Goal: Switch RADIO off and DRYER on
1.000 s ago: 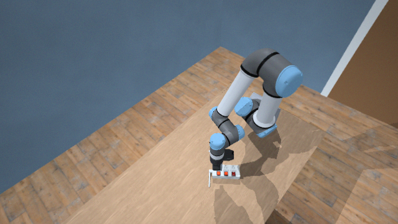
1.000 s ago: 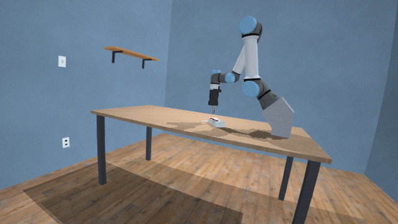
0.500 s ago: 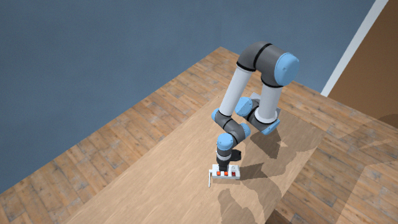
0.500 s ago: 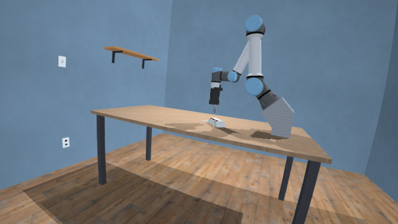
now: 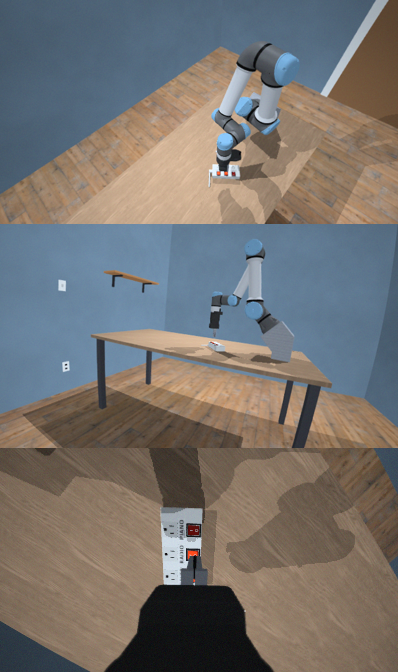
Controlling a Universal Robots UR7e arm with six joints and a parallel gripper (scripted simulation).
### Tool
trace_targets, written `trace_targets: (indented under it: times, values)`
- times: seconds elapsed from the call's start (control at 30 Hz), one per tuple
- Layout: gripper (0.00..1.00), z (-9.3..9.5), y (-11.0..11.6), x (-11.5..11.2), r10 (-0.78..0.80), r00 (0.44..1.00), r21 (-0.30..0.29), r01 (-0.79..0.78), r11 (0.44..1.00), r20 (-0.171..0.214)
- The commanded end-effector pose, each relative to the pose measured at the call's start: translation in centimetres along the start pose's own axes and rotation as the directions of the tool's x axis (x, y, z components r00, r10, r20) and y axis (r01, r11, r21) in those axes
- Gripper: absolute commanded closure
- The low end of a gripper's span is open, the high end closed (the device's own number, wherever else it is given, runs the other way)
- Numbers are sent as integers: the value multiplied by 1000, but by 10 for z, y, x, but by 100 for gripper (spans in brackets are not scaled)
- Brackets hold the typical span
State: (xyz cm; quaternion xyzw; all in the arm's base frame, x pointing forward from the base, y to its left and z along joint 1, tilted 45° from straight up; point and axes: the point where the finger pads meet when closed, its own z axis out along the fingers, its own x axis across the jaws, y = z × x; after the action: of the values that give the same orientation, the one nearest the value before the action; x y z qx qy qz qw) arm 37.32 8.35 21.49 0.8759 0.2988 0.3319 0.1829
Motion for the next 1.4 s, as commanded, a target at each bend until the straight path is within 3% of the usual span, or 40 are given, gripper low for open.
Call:
trace_targets:
  times: [0.0,0.73,1.37]
  values:
    - [100,0,0,0,0,1000,-1,0,1000,-1]
    - [100,2,0,0,0,1000,-1,0,1000,-1]
    - [100,20,0,1,0,1000,-1,0,1000,0]
